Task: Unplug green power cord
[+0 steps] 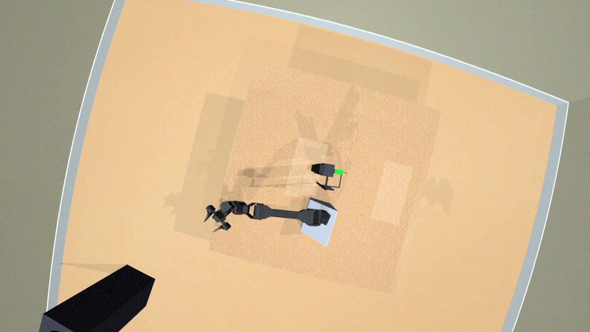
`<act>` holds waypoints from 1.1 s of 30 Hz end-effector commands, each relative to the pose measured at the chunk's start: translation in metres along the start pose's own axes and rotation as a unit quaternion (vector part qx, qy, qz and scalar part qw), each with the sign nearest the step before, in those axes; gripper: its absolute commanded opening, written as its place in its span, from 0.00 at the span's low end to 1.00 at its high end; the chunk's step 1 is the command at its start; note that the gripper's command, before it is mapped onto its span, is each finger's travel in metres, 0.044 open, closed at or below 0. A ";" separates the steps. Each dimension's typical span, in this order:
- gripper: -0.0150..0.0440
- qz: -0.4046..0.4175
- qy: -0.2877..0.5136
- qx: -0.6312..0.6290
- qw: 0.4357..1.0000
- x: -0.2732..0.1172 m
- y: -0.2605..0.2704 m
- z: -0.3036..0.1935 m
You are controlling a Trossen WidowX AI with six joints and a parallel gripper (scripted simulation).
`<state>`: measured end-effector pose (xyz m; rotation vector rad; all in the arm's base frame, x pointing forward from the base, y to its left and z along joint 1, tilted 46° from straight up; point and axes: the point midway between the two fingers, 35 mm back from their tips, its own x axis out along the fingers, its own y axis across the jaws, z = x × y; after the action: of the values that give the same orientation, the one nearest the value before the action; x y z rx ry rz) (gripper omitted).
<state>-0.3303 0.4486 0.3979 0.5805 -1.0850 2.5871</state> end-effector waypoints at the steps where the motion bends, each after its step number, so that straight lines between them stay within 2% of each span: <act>1: 0.89 -0.001 0.001 0.000 1.000 -0.001 -0.001 0.000; 5: 0.71 -0.028 0.033 0.008 0.999 -0.022 -0.027 -0.008; 9: 0.53 -0.085 0.092 0.023 0.992 -0.069 -0.076 -0.019; 21: 0.53 -0.279 0.246 0.066 0.926 -0.243 -0.193 -0.017; 24: 0.53 -0.319 0.273 0.081 0.904 -0.284 -0.208 -0.013; 33: 0.53 -0.463 0.354 0.157 0.797 -0.443 -0.229 0.004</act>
<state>0.1083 0.5692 0.3536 0.1006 -0.1496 1.8728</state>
